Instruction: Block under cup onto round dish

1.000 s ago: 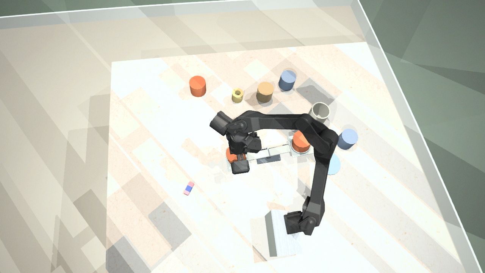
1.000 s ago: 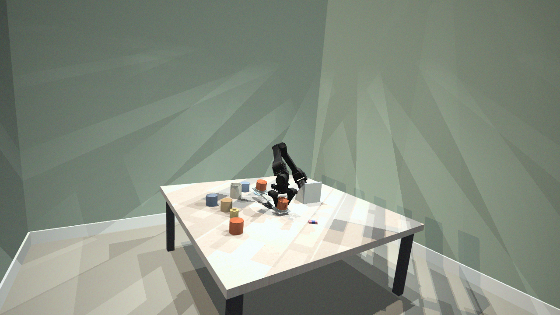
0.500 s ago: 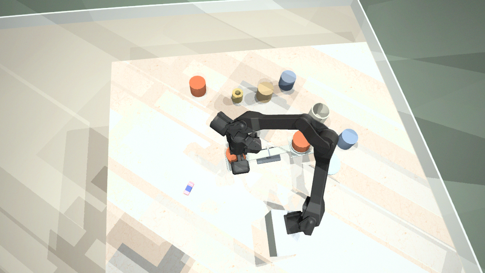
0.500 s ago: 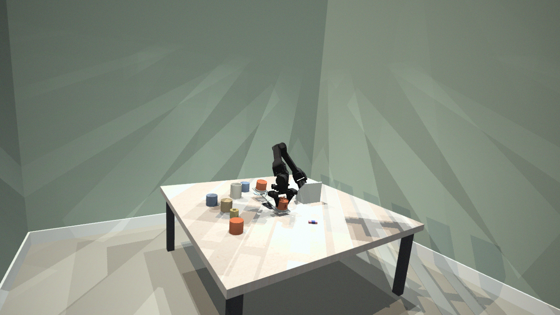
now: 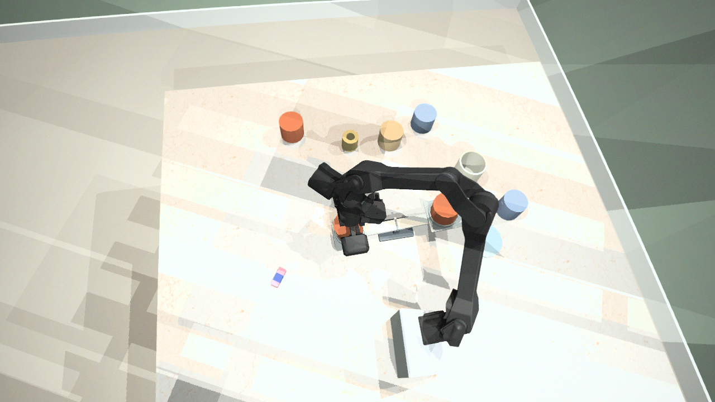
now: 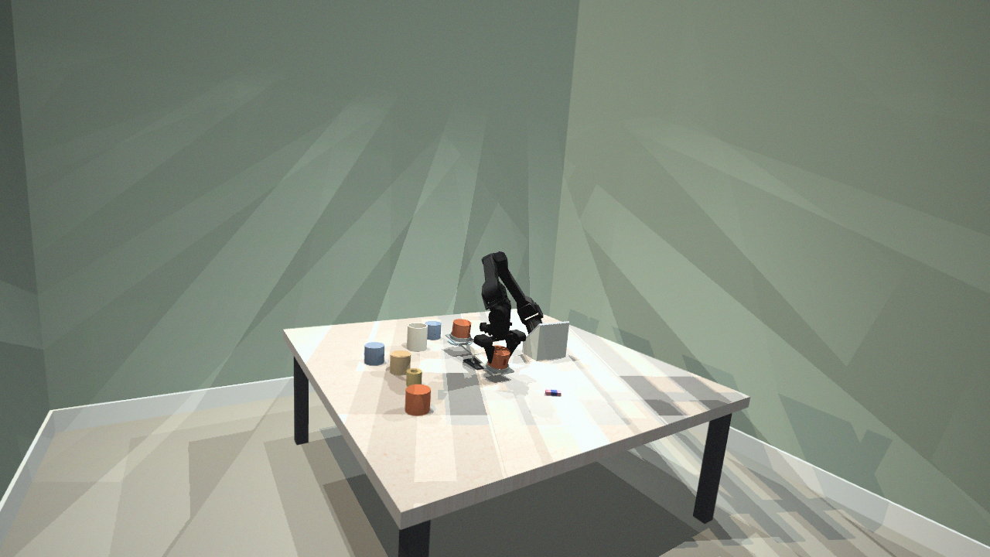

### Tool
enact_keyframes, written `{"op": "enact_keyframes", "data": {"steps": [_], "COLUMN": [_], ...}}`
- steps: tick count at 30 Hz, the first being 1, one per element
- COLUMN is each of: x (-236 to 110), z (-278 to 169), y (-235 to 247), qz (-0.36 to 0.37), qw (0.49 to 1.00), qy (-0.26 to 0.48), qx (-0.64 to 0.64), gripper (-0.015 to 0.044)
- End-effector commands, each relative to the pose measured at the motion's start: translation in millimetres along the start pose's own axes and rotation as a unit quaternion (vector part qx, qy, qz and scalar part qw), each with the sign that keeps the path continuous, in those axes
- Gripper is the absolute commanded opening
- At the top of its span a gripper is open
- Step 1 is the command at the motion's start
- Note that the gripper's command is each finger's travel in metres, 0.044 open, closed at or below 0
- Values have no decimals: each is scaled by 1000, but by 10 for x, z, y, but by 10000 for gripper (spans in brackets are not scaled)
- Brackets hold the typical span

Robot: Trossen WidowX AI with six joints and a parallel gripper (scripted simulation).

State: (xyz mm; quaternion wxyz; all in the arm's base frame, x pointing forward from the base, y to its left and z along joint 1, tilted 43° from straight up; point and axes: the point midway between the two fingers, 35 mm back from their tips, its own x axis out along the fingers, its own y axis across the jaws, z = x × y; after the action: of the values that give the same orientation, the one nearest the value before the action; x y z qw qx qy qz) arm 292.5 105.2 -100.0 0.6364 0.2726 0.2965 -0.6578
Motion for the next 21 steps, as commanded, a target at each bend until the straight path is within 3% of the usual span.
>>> {"op": "enact_keyframes", "data": {"steps": [1, 21], "x": [-93, -346], "z": [-25, -41], "y": [30, 54], "qz": [3, 3], "qw": [1000, 1000], "qy": [5, 6], "qx": [4, 4], "gripper": [0, 0]}}
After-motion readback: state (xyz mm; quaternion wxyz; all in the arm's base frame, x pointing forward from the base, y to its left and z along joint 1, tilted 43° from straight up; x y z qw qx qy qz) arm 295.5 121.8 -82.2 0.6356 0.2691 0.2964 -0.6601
